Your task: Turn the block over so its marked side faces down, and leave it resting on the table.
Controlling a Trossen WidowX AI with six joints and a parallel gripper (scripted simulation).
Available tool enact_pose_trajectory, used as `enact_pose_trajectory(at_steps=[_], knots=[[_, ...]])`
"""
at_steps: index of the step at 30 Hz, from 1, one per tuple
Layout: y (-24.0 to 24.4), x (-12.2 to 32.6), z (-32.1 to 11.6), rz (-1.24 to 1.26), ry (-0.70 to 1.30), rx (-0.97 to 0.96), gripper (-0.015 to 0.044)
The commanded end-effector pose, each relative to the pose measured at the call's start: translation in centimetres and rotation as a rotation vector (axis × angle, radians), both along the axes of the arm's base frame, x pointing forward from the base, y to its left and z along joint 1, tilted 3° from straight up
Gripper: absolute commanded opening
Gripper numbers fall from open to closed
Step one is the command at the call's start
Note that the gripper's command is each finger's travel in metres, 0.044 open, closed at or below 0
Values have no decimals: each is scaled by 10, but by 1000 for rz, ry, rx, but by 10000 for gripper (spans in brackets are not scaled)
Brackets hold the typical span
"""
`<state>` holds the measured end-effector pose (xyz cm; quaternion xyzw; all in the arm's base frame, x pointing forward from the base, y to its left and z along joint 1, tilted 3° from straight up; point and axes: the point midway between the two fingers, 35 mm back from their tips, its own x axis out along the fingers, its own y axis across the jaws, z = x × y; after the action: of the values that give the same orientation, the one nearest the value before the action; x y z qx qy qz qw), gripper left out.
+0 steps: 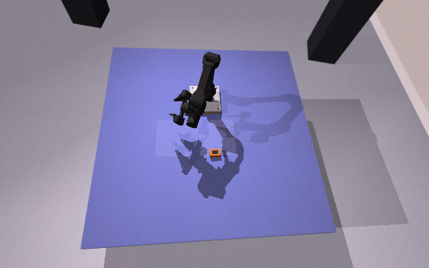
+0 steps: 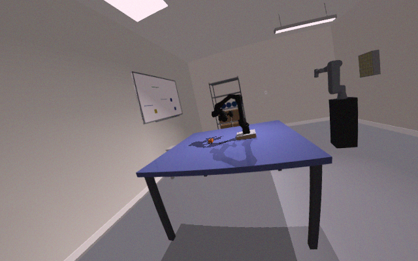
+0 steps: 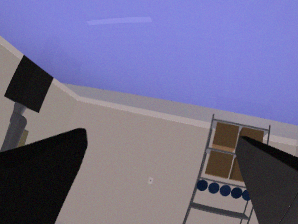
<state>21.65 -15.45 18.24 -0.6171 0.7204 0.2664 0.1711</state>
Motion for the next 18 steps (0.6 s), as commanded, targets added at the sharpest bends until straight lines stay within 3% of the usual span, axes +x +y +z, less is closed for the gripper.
enact_pose_trajectory(at_steps=[1,11,18], knots=[[1,2,-1,-6,-15,5,426],[107,95,-40,-488,-670,373,440],[180,130,-54,-839,-835,566,440]])
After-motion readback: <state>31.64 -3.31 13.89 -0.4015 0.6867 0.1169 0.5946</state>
